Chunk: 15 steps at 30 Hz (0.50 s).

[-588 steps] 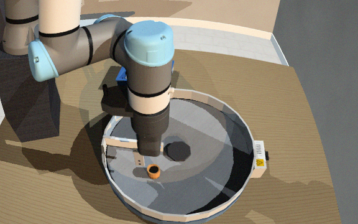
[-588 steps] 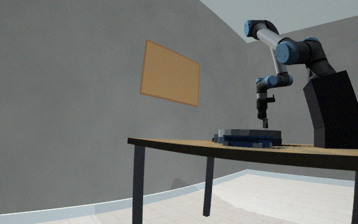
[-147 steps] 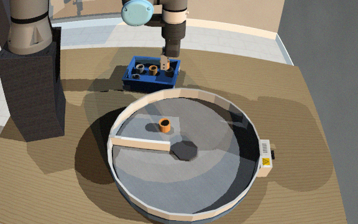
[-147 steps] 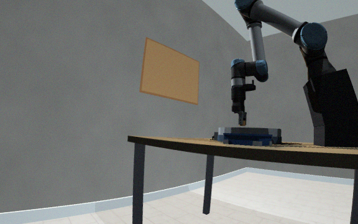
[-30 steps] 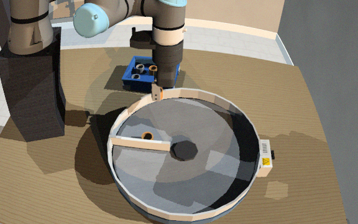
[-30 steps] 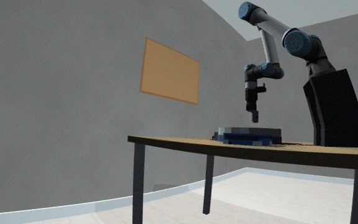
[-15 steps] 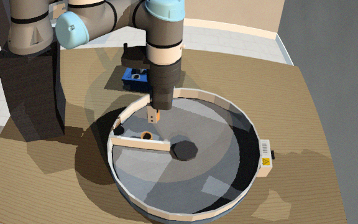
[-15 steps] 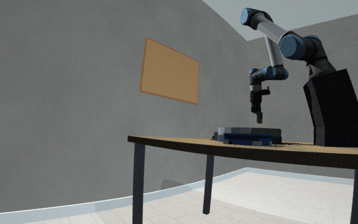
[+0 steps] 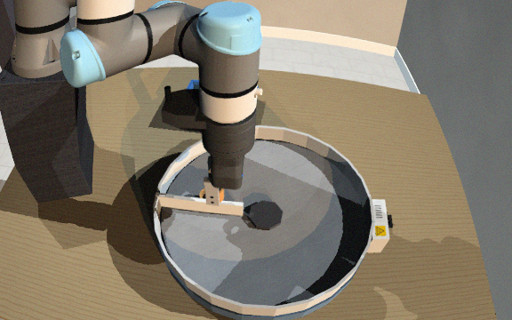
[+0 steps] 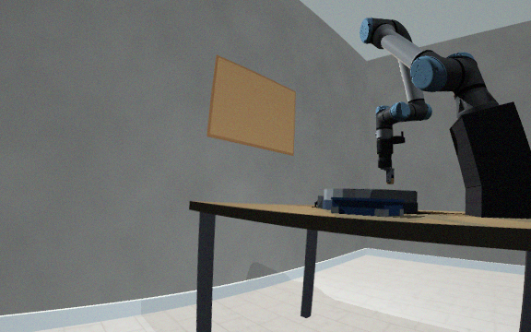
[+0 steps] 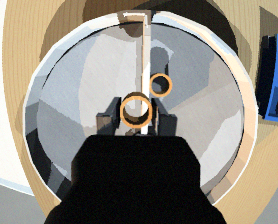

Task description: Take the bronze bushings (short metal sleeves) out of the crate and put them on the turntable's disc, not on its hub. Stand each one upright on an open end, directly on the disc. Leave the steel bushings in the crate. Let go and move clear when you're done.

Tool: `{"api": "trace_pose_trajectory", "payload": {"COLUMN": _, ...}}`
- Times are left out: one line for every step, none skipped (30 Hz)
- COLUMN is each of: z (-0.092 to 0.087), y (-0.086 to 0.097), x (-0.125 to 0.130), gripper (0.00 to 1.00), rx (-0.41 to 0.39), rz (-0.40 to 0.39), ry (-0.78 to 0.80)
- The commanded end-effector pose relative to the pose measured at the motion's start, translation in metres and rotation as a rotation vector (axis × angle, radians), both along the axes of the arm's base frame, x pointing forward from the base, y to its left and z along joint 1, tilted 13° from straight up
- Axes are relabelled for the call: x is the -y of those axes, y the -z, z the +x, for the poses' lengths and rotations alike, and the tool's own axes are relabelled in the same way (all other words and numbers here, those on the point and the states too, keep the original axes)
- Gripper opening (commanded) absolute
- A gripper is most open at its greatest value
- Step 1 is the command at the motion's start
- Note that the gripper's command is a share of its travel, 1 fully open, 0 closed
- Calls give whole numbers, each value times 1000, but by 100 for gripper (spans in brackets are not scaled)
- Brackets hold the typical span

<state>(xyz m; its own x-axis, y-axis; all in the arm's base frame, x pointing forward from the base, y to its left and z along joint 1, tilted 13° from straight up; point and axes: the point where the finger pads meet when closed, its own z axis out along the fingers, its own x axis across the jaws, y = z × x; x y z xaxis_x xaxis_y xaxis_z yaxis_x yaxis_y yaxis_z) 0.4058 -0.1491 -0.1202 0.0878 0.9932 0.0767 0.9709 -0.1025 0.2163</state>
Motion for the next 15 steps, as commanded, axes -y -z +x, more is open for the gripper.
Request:
{"api": "trace_pose_trajectory", "payload": {"z": -1, "y": 1, "x": 17, "gripper": 0, "rx": 1, "rz": 1, "ry": -1}}
{"api": "trace_pose_trajectory", "payload": {"z": -1, "y": 1, "x": 17, "gripper": 0, "rx": 1, "rz": 1, "ry": -1}}
{"api": "trace_pose_trajectory", "payload": {"z": -1, "y": 1, "x": 20, "gripper": 0, "rx": 1, "rz": 1, "ry": -1}}
{"api": "trace_pose_trajectory", "payload": {"z": -2, "y": 2, "x": 23, "gripper": 0, "rx": 1, "rz": 1, "ry": -1}}
{"api": "trace_pose_trajectory", "payload": {"z": -2, "y": 2, "x": 26, "gripper": 0, "rx": 1, "rz": 1, "ry": -1}}
{"api": "trace_pose_trajectory", "payload": {"z": -2, "y": 2, "x": 29, "gripper": 0, "rx": 1, "rz": 1, "ry": -1}}
{"api": "trace_pose_trajectory", "payload": {"z": -2, "y": 2, "x": 31, "gripper": 0, "rx": 1, "rz": 1, "ry": -1}}
{"api": "trace_pose_trajectory", "payload": {"z": -3, "y": 3, "x": 34, "gripper": 0, "rx": 1, "rz": 1, "ry": -1}}
{"api": "trace_pose_trajectory", "payload": {"z": -3, "y": 3, "x": 36, "gripper": 0, "rx": 1, "rz": 1, "ry": -1}}
{"api": "trace_pose_trajectory", "payload": {"z": -3, "y": 3, "x": 38, "gripper": 0, "rx": 1, "rz": 1, "ry": -1}}
{"api": "trace_pose_trajectory", "payload": {"z": -3, "y": 3, "x": 40, "gripper": 0, "rx": 1, "rz": 1, "ry": -1}}
{"api": "trace_pose_trajectory", "payload": {"z": -3, "y": 3, "x": 42, "gripper": 0, "rx": 1, "rz": 1, "ry": -1}}
{"api": "trace_pose_trajectory", "payload": {"z": -3, "y": 3, "x": 43, "gripper": 0, "rx": 1, "rz": 1, "ry": -1}}
{"api": "trace_pose_trajectory", "payload": {"z": -4, "y": 3, "x": 44, "gripper": 0, "rx": 1, "rz": 1, "ry": -1}}
{"api": "trace_pose_trajectory", "payload": {"z": -4, "y": 4, "x": 45, "gripper": 0, "rx": 1, "rz": 1, "ry": -1}}
